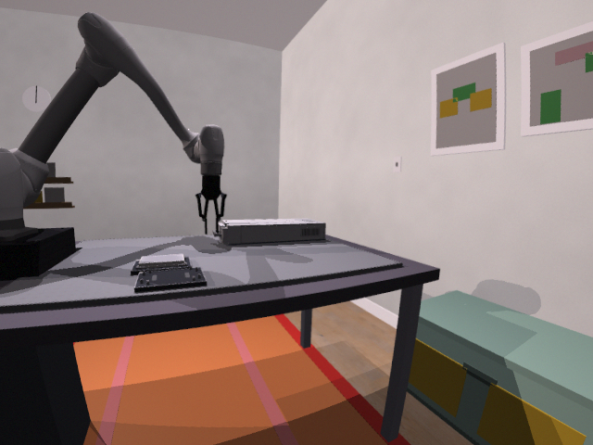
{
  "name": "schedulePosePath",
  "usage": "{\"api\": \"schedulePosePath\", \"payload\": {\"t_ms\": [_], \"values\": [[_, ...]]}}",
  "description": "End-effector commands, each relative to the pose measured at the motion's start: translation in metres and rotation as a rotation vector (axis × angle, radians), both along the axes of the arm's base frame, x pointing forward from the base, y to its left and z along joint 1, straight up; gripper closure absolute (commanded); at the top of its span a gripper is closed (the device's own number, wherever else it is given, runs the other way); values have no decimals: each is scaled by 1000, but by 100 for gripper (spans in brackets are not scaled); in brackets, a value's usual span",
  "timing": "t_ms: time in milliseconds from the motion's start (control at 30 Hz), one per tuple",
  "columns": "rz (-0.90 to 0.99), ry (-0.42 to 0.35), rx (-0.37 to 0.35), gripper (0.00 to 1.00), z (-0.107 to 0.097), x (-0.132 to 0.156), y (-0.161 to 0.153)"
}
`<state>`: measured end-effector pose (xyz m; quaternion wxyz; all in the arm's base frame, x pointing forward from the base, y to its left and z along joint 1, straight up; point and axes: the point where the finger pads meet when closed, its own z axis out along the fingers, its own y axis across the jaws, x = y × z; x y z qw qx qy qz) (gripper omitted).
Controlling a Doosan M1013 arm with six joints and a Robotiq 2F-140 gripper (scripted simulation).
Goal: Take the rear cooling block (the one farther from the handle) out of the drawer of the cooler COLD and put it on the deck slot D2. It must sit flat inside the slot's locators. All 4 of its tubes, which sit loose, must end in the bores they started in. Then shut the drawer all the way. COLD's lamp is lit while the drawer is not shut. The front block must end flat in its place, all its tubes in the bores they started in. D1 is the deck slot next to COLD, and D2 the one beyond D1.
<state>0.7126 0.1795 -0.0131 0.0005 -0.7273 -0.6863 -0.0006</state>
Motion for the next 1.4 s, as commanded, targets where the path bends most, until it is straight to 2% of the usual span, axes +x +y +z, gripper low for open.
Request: {"api": "schedulePosePath", "payload": {"t_ms": [0, 1367], "values": [[0, -1, 1, 66, 1, 0, 0], [0, -1, 1, 66, 1, -6, 1]]}}
